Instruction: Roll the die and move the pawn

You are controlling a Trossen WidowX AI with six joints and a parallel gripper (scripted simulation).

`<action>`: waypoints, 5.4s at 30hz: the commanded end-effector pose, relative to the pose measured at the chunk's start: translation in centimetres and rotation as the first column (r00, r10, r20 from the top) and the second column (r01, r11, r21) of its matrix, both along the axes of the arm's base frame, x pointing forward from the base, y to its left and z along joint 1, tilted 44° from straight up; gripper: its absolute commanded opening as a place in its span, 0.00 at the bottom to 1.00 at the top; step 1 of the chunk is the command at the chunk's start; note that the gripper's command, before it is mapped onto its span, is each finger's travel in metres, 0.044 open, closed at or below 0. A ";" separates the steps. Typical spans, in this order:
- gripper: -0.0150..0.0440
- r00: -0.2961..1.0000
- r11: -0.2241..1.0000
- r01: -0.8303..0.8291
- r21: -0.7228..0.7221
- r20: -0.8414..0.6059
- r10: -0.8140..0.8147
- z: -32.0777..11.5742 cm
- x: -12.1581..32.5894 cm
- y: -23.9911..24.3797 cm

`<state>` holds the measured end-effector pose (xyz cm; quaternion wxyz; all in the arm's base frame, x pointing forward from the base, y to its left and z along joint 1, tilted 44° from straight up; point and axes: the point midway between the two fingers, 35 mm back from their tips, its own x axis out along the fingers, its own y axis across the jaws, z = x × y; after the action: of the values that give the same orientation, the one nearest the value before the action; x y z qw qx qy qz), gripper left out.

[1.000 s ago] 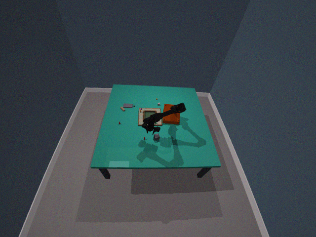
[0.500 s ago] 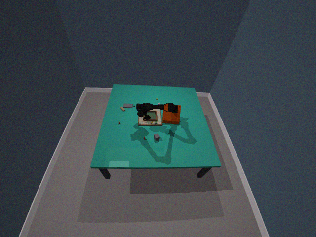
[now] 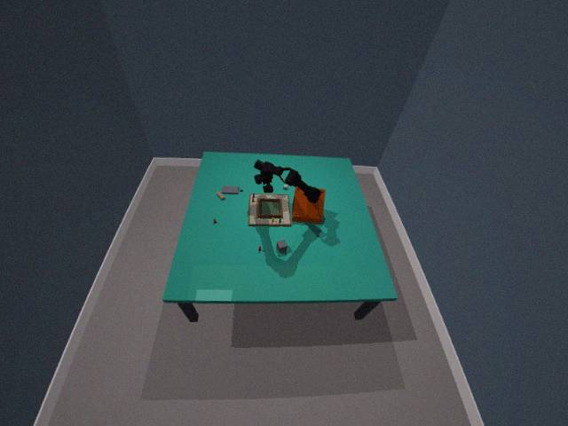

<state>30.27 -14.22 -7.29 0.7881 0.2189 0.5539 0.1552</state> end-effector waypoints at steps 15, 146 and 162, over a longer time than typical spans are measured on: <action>0.72 0.891 0.918 0.327 0.225 -0.397 -0.220 -11.1 -16.0 -2.2; 0.25 -0.039 0.247 0.954 -0.170 -0.887 -0.460 7.4 -1.9 9.3; 0.25 -0.148 0.184 0.898 -0.400 -0.668 -0.730 6.0 -2.7 10.0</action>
<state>27.80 -4.39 -1.10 0.3272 0.6607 0.5493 -0.3933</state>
